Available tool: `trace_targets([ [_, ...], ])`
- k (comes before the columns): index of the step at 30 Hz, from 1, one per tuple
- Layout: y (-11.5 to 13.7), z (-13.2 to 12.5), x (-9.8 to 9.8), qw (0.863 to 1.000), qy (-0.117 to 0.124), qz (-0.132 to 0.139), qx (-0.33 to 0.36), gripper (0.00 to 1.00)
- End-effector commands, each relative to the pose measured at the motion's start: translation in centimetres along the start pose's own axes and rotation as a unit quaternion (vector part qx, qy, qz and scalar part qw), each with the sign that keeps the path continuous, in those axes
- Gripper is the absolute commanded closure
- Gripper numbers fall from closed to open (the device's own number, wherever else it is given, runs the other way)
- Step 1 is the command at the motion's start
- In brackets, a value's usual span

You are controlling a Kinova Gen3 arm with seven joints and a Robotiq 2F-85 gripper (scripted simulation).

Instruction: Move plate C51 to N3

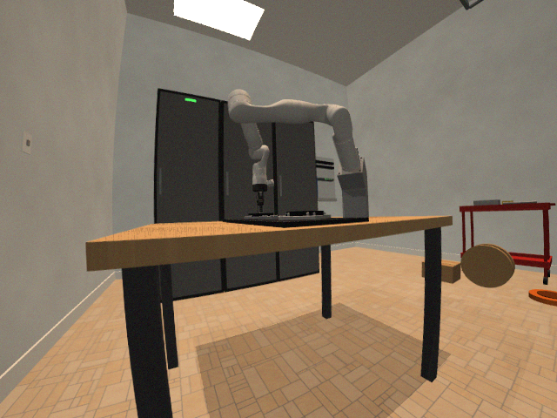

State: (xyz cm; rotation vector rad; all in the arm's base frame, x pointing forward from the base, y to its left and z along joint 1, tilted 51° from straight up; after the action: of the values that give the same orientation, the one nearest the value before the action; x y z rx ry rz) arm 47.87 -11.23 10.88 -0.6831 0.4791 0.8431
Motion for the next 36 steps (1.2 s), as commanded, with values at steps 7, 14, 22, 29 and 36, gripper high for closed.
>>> trace_targets([
  [7, -0.03, -0.03, 0.21, 1.000, 0.000, 0.000, 0.000, 0.00],
  [14, -0.03, -0.03, 0.45, 1.000, 0.000, 0.000, 0.000, 0.00],
  [22, -0.03, -0.02, 0.44, 1.000, 0.000, 0.000, 0.000, 0.00],
  [29, -0.05, -0.03, 0.43, 1.000, 0.000, 0.000, 0.000, 0.00],
  [36, -0.05, -0.03, 0.42, 1.000, 0.000, 0.000, 0.000, 1.00],
])
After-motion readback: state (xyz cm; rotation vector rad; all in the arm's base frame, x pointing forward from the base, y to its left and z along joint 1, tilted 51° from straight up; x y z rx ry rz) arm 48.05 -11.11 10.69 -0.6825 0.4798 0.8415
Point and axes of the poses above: the point where the finger pads meet when closed, its own x axis out along the fingers, its own z axis across the jaws, y = z × x, the point moved 8 cm from there along -x, back along the fingers, and after that the axes turned 13 degrees about x, right-handed, at the moved point
